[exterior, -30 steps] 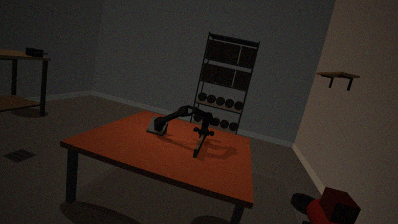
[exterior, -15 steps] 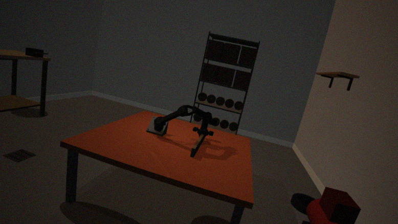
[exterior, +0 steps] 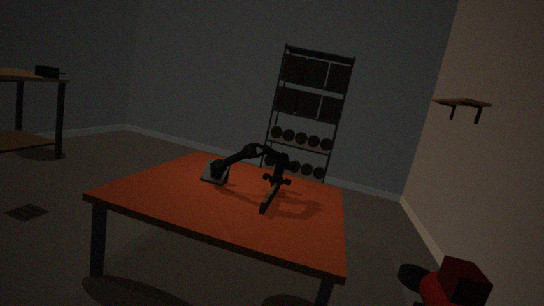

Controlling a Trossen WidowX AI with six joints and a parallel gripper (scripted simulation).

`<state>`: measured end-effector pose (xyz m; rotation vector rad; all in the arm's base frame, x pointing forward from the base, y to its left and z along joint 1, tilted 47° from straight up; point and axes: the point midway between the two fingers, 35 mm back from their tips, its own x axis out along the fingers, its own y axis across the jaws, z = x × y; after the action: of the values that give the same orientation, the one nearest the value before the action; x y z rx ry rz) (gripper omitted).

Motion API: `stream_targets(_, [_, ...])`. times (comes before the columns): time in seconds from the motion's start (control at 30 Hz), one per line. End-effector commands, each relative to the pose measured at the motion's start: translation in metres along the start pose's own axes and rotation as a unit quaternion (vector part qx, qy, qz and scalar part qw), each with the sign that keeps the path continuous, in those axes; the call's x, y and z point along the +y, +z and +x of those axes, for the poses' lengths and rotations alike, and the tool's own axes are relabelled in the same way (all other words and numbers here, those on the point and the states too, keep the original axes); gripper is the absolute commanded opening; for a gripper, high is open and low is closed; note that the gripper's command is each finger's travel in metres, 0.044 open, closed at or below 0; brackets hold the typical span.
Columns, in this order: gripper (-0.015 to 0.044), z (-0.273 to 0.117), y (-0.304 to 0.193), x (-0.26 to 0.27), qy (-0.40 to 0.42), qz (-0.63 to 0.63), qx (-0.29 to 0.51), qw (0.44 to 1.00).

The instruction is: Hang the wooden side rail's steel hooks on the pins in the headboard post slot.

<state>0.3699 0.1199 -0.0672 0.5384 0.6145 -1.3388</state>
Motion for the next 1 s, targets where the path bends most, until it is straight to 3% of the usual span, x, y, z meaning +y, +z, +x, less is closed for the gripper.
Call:
stream_targets(0.0, [0.0, 0.0, 0.0001, -0.0033, -0.002, 0.004, 0.001, 1.0])
stream_targets(0.97, [0.0, -0.0004, 0.0, -0.0077, -0.002, 0.004, 0.001, 1.0])
